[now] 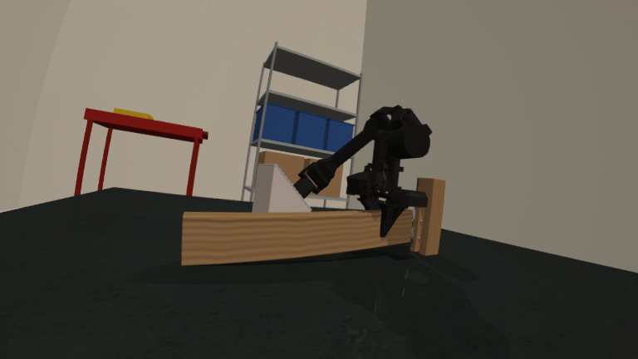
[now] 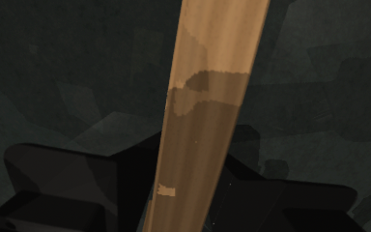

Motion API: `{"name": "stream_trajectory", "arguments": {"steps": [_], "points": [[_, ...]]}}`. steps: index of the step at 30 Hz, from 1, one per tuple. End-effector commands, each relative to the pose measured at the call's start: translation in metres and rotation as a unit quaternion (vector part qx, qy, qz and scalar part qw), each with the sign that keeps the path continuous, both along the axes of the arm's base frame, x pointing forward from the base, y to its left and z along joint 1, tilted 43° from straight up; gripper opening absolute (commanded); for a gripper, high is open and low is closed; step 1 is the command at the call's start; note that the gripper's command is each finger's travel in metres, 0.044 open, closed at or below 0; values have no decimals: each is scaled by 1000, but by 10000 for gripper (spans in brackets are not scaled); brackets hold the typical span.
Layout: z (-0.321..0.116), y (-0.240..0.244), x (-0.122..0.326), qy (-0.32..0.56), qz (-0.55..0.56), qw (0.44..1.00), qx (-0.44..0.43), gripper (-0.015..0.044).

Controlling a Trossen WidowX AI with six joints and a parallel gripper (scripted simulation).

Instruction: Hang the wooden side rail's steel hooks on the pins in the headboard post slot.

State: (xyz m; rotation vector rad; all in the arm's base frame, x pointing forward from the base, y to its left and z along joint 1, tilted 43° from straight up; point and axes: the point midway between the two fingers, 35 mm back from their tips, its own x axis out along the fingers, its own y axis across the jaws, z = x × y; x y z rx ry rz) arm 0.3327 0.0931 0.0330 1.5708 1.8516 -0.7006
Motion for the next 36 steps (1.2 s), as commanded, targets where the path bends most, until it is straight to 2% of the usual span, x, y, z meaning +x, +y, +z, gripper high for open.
{"name": "stream_trajectory", "arguments": {"steps": [1,36], "points": [[4,-1,2,-6,-4,1000,0,0],[8,1,4,-6,-4,1000,0,0]]}}
